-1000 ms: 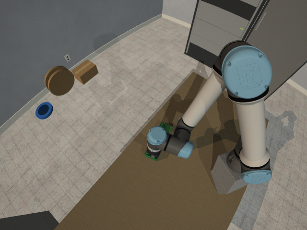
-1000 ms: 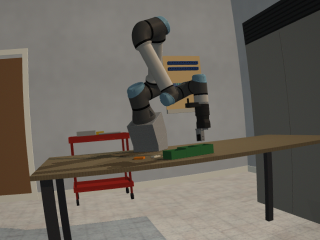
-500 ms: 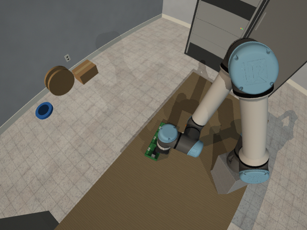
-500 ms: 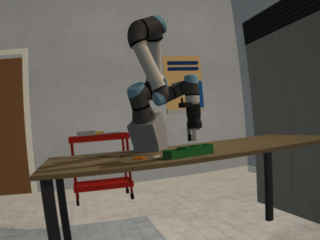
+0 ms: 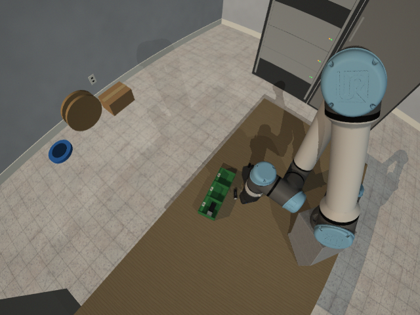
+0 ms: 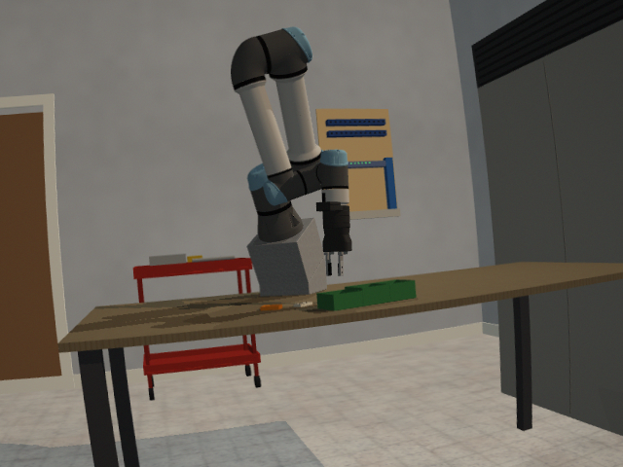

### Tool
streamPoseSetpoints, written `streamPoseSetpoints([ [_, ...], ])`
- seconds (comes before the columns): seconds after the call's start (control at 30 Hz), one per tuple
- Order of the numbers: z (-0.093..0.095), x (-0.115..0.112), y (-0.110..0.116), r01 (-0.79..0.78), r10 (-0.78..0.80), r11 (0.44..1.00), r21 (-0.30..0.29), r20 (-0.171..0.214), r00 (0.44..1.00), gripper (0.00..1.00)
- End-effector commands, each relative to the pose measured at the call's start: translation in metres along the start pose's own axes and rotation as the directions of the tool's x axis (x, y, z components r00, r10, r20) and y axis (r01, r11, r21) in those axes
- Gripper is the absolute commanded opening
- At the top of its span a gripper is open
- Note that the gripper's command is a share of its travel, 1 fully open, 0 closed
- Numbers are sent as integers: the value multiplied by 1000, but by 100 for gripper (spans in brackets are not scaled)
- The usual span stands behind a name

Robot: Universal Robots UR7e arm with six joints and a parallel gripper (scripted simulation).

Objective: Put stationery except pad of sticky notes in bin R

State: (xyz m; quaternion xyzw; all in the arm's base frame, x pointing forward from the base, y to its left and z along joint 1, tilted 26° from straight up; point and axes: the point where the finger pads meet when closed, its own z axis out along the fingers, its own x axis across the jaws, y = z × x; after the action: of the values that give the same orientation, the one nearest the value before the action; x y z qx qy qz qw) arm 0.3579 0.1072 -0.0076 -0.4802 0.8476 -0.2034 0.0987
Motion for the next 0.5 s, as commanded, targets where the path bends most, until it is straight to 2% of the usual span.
streamPoseSetpoints([
  [0.0,1,36,-6,72,-72,997,-2,47,996,62],
  [0.03,1,46,-7,72,-72,997,-2,47,996,62],
  [0.27,2,62,-10,72,-72,997,-2,47,996,62],
  [0.47,2,60,-6,72,-72,997,-2,47,996,62],
])
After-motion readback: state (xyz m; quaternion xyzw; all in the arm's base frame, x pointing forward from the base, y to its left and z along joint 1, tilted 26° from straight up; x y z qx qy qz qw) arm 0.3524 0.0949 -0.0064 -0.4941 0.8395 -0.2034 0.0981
